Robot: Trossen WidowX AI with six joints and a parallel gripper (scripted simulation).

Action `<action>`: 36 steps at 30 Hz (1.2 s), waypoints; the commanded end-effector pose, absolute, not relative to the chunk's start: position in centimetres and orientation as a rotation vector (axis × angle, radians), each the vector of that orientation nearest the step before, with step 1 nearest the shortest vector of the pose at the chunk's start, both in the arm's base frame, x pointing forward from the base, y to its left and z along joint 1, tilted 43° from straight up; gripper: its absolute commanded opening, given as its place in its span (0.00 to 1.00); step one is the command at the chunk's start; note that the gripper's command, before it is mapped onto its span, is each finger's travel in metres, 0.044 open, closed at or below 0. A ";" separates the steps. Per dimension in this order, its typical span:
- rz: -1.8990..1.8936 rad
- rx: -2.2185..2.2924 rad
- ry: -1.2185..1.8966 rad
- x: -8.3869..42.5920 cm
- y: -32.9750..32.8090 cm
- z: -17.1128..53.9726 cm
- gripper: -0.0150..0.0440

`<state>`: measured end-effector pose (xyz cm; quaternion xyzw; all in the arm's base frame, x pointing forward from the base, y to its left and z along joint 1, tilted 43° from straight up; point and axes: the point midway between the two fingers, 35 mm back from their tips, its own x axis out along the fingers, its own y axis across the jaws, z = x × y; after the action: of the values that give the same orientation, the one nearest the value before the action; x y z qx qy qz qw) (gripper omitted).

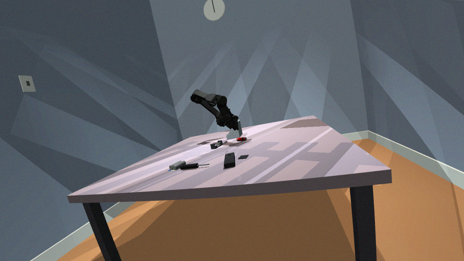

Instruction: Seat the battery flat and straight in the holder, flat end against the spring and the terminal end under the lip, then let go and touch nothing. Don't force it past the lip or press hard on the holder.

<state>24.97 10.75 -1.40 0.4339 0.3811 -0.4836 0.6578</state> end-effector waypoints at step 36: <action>-1.500 0.927 0.390 18.8 7.0 -7.3 0.66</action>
<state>18.76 7.37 -6.99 0.4058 0.1686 -0.6529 0.6169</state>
